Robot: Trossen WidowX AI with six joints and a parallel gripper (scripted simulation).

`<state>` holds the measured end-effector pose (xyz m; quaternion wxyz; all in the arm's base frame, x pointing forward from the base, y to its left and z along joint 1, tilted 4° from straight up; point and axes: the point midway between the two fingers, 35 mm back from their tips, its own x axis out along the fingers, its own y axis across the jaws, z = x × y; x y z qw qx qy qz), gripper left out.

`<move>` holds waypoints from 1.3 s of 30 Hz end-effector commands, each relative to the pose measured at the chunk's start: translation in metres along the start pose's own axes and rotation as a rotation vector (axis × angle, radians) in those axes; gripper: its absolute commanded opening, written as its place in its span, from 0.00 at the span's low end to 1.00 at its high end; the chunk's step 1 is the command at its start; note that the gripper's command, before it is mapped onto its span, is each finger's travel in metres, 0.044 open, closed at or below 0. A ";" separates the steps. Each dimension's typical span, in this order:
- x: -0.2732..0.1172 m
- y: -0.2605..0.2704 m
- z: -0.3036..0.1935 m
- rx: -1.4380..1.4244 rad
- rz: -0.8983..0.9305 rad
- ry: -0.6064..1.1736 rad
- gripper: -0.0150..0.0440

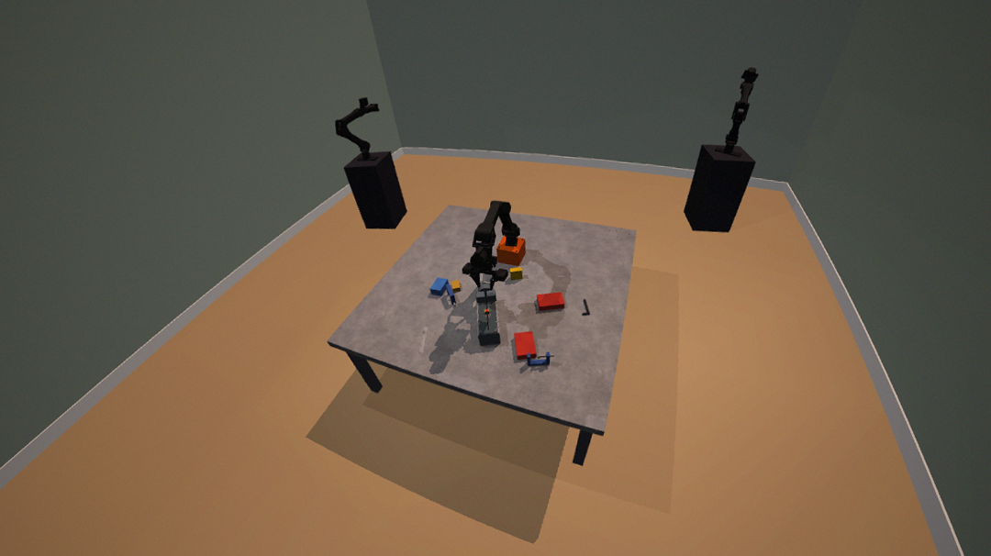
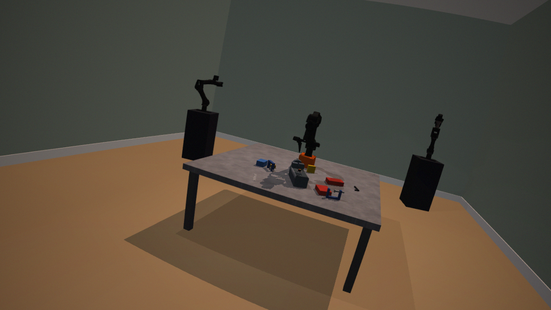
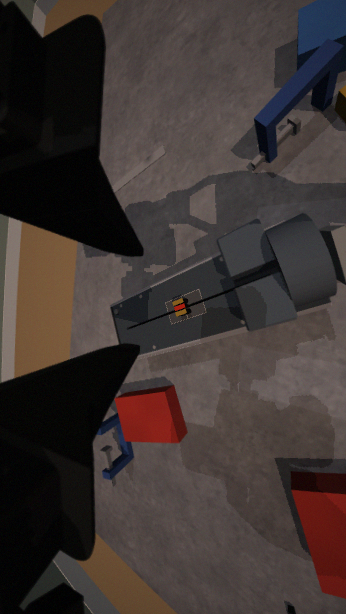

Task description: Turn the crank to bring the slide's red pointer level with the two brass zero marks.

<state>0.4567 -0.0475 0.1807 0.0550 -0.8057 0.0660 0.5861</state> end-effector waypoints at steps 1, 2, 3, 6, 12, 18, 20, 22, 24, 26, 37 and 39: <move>0.000 0.000 0.000 0.000 -0.001 0.000 0.83; 0.000 0.000 0.000 0.000 -0.001 0.000 0.88; 0.000 0.000 0.000 0.000 -0.001 0.000 0.92; 0.000 0.000 0.000 0.000 -0.001 0.000 1.00; 0.000 0.000 0.000 0.000 -0.001 0.000 0.73; 0.000 0.000 0.000 0.000 -0.001 0.000 0.47; 0.000 0.000 0.000 0.000 -0.001 0.000 0.38; 0.000 0.000 0.000 0.000 -0.001 0.000 0.29; 0.000 0.000 0.000 0.000 -0.001 0.000 0.25; 0.000 0.000 0.000 0.000 -0.001 0.000 0.25; 0.000 0.000 0.000 0.000 0.000 0.000 0.25; 0.000 0.000 0.000 0.000 0.000 0.000 0.25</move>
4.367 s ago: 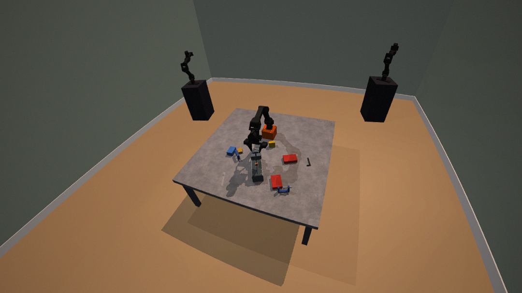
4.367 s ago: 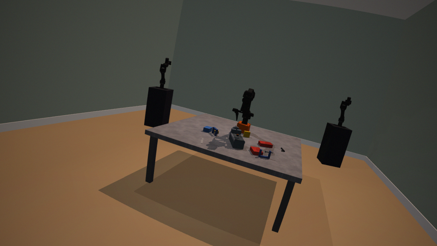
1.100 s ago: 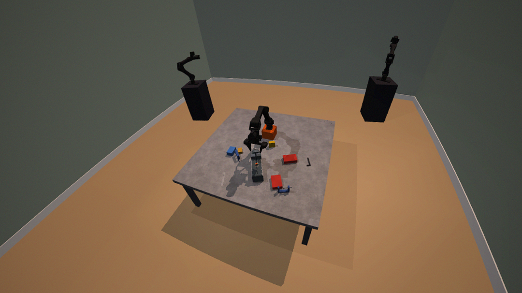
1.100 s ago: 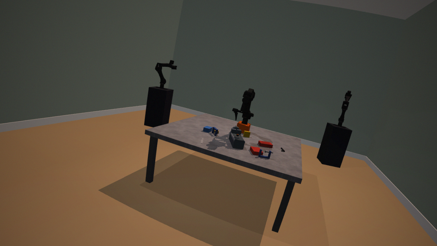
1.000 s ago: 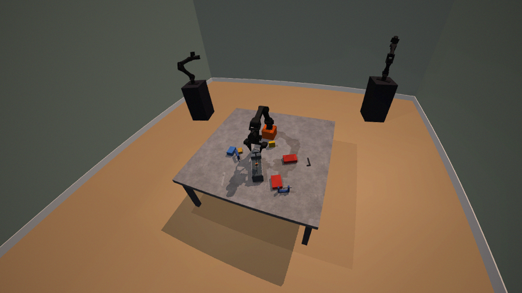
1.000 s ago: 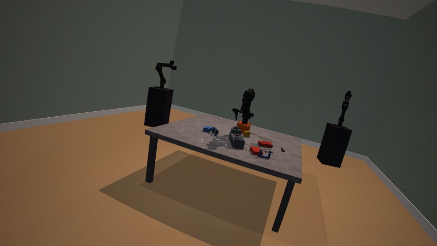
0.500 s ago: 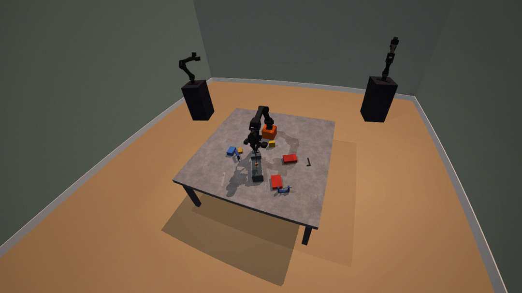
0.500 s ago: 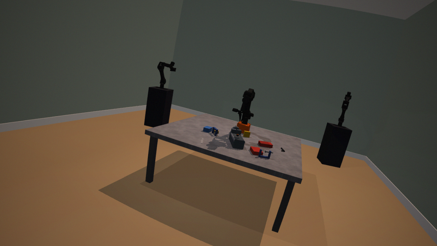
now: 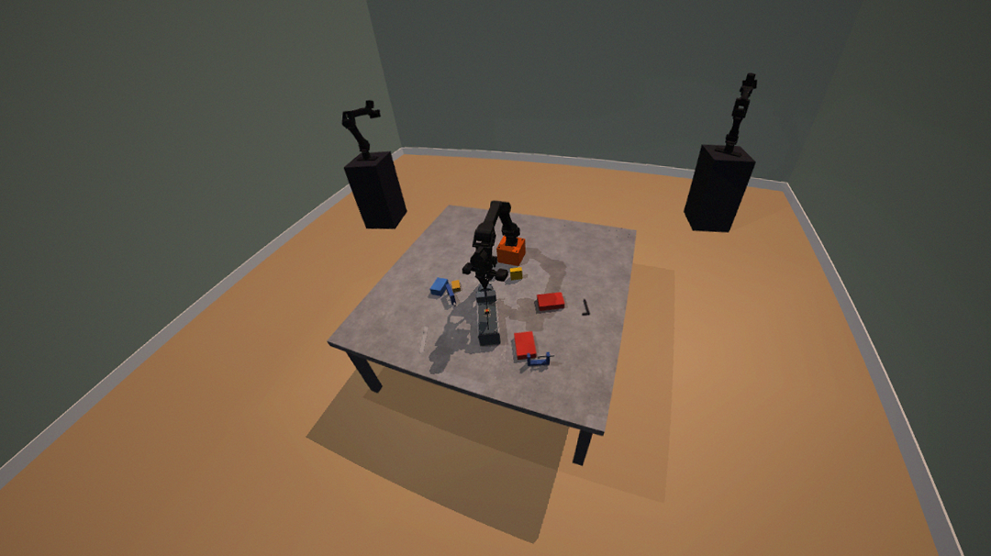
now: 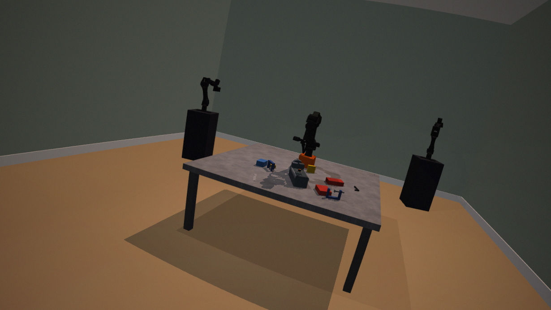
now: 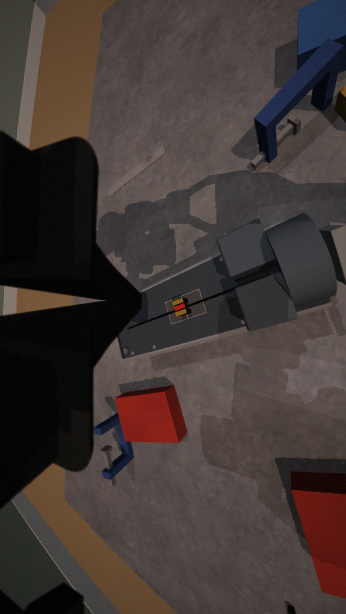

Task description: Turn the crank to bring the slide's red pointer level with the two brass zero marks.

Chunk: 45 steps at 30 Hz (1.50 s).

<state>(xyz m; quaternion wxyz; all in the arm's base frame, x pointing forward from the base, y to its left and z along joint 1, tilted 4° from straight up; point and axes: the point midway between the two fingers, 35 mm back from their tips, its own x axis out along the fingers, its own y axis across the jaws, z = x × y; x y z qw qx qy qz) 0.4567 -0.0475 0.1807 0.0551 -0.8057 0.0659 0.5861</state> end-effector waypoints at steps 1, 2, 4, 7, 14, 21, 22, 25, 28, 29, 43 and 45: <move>0.000 0.000 0.000 0.000 0.000 0.000 0.25; 0.000 0.000 0.000 0.000 0.000 0.000 0.30; 0.000 0.000 0.000 0.000 0.000 0.000 0.39; 0.000 0.000 0.000 0.000 0.000 0.000 0.52; 0.000 0.000 0.000 0.000 0.000 0.000 0.83; 0.000 0.000 0.000 0.000 0.000 0.000 0.91; 0.000 0.000 0.000 0.000 0.000 0.000 0.87; 0.000 0.000 0.000 0.000 0.000 0.000 0.73; 0.000 0.000 0.000 0.000 0.000 0.000 0.60; 0.000 0.000 0.000 0.000 0.000 0.000 0.56; 0.000 0.000 0.000 0.000 0.000 0.000 0.25; 0.000 0.000 0.000 0.000 0.001 0.000 0.25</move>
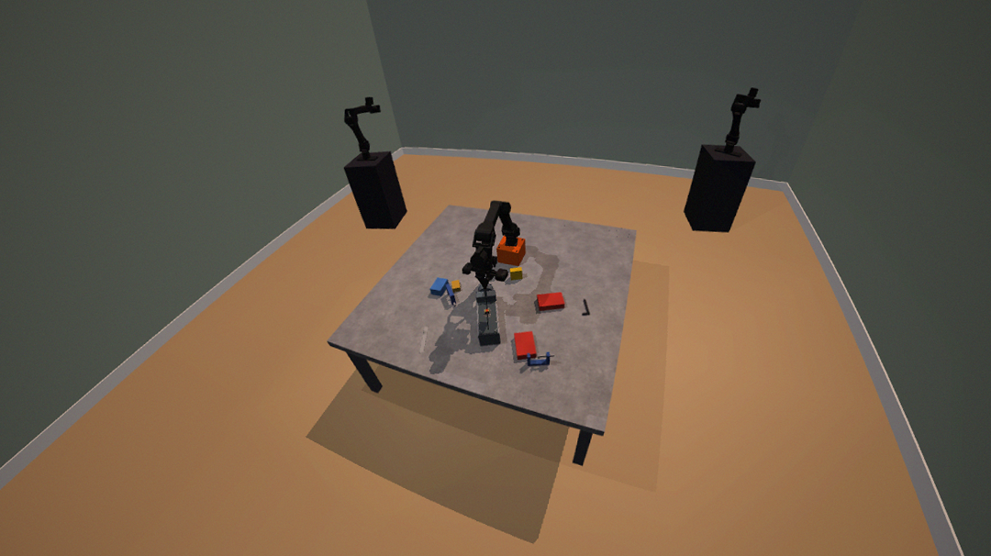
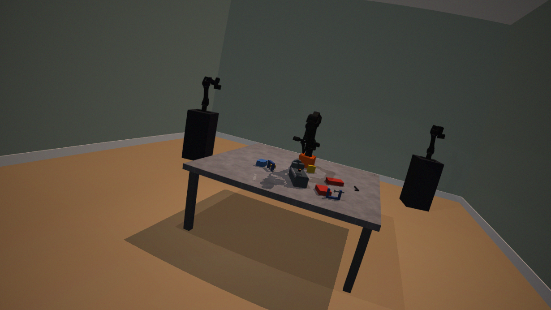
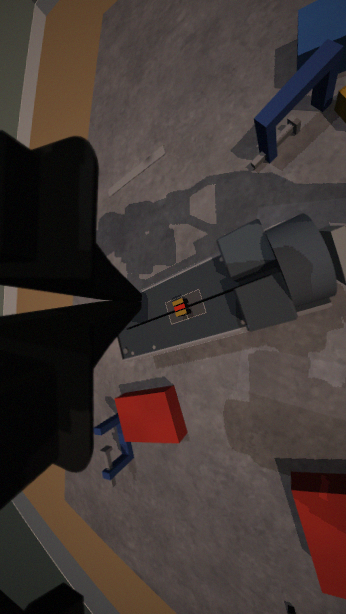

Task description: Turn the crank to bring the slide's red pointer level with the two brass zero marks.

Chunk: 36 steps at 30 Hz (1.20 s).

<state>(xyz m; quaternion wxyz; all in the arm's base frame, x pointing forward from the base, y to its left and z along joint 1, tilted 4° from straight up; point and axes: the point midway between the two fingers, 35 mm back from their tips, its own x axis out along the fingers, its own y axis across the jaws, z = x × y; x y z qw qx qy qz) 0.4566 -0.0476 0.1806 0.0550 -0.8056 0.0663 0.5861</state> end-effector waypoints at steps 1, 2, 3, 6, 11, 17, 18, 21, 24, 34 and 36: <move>0.000 0.000 0.000 0.000 0.000 0.000 0.25; 0.000 0.000 0.000 0.000 0.000 0.000 0.25; 0.000 0.000 0.000 0.000 0.000 0.000 0.25; 0.000 0.000 0.000 0.000 0.000 0.000 0.25; 0.000 0.000 0.000 0.000 0.000 0.000 0.39; 0.000 0.000 0.000 0.000 0.000 0.000 0.65; 0.000 0.000 0.000 0.000 0.000 0.000 0.70; 0.000 0.000 0.000 0.000 0.000 0.000 0.83; 0.000 0.000 0.000 0.000 0.000 0.000 0.97; 0.000 0.000 0.000 0.000 0.000 0.000 0.64; 0.000 0.000 0.000 0.000 0.000 0.000 0.56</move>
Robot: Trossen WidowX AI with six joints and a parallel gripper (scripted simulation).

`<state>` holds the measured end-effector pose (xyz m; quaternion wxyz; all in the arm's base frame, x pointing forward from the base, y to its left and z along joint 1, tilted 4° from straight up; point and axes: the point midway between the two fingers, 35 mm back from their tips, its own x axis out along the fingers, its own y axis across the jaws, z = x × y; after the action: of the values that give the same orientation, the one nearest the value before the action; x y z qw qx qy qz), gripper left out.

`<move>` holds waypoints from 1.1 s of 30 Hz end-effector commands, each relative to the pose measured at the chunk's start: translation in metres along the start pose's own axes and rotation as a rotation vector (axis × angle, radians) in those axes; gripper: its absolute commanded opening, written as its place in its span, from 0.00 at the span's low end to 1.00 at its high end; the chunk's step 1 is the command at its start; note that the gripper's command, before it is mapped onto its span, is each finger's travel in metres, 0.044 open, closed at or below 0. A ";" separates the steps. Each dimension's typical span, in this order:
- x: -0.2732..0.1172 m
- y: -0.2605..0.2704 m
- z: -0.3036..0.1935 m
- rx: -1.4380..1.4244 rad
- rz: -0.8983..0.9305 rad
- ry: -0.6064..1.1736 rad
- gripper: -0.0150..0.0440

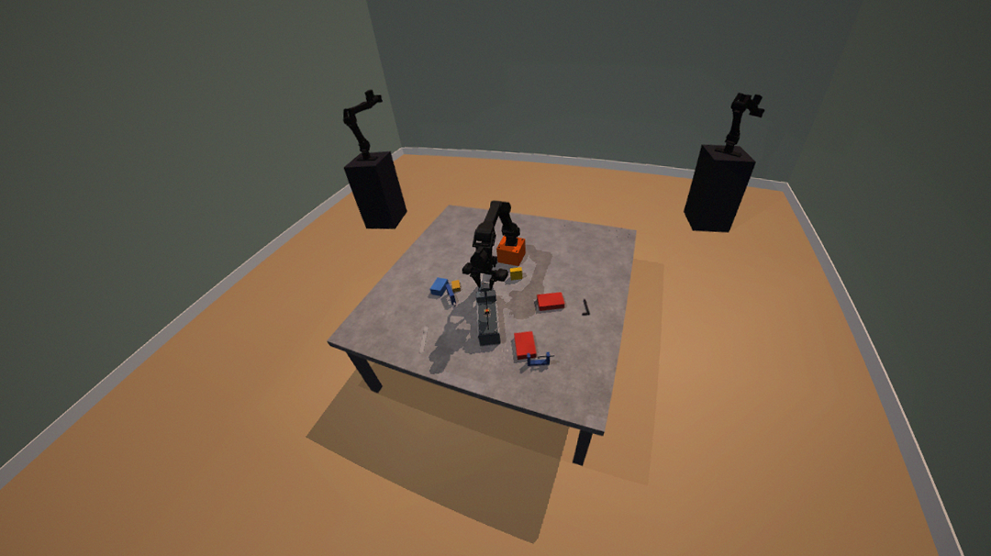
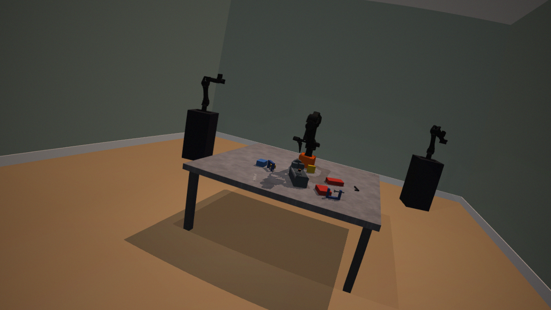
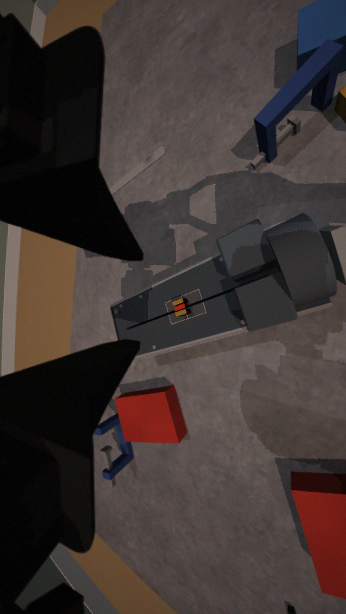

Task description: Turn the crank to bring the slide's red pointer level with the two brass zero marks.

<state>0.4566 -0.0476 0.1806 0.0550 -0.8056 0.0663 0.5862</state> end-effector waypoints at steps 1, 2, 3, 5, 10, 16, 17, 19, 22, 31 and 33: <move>0.000 0.000 0.000 0.000 0.000 0.000 0.51; 0.000 0.000 0.000 0.000 0.000 0.000 0.47; 0.000 0.000 0.000 0.000 0.000 0.000 0.42; 0.000 0.000 0.000 0.000 0.000 0.000 0.33; 0.000 0.000 0.000 0.000 0.000 0.000 0.25; 0.000 0.000 0.000 0.000 0.001 0.000 0.25; 0.000 0.000 0.000 0.000 0.001 0.000 0.25; 0.000 0.000 0.000 0.000 0.001 0.000 0.25; 0.000 0.000 0.000 0.000 0.001 0.000 0.25; 0.000 0.000 0.000 0.000 0.001 0.000 0.57; 0.000 0.000 0.000 0.000 0.001 0.000 0.65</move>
<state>0.4566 -0.0480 0.1806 0.0545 -0.8055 0.0675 0.5862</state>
